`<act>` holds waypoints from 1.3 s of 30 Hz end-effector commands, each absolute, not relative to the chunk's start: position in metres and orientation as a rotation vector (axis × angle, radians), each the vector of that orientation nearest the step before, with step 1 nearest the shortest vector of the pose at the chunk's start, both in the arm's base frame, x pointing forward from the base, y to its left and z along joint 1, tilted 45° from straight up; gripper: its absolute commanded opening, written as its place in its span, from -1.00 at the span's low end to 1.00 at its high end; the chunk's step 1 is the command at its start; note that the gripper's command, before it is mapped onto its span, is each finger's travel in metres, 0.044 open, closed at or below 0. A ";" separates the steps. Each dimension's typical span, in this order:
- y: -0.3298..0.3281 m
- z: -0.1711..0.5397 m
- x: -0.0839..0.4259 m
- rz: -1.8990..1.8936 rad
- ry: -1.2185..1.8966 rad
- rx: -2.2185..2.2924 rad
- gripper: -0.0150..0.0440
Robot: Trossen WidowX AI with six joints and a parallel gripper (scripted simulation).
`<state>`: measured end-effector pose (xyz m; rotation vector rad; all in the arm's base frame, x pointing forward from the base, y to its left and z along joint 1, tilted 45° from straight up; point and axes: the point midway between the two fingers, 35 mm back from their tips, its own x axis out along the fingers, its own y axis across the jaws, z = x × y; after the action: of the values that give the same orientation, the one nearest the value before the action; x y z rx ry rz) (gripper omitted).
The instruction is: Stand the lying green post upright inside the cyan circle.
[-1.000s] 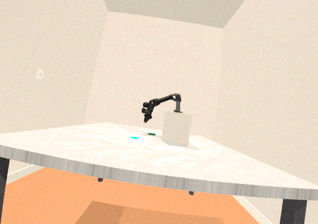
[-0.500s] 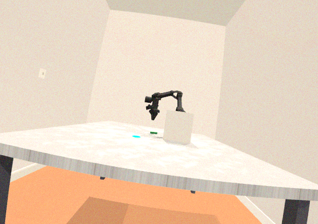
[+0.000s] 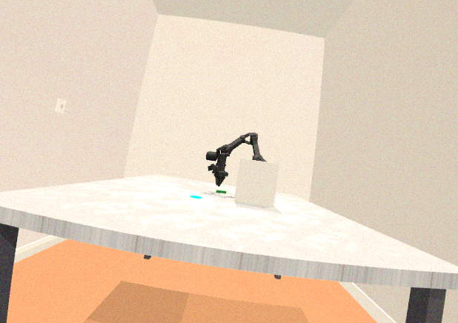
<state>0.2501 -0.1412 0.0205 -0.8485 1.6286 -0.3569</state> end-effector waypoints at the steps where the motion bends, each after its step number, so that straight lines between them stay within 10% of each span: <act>1: -0.167 -0.002 0.241 -0.360 1.637 -0.870 0.30; 12: -0.167 -0.002 0.241 -0.360 1.637 -0.870 -0.42; 39: -0.117 0.042 0.251 -0.349 1.636 -0.858 -0.42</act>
<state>0.2486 -0.1235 0.0330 -0.8591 1.6486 -0.3377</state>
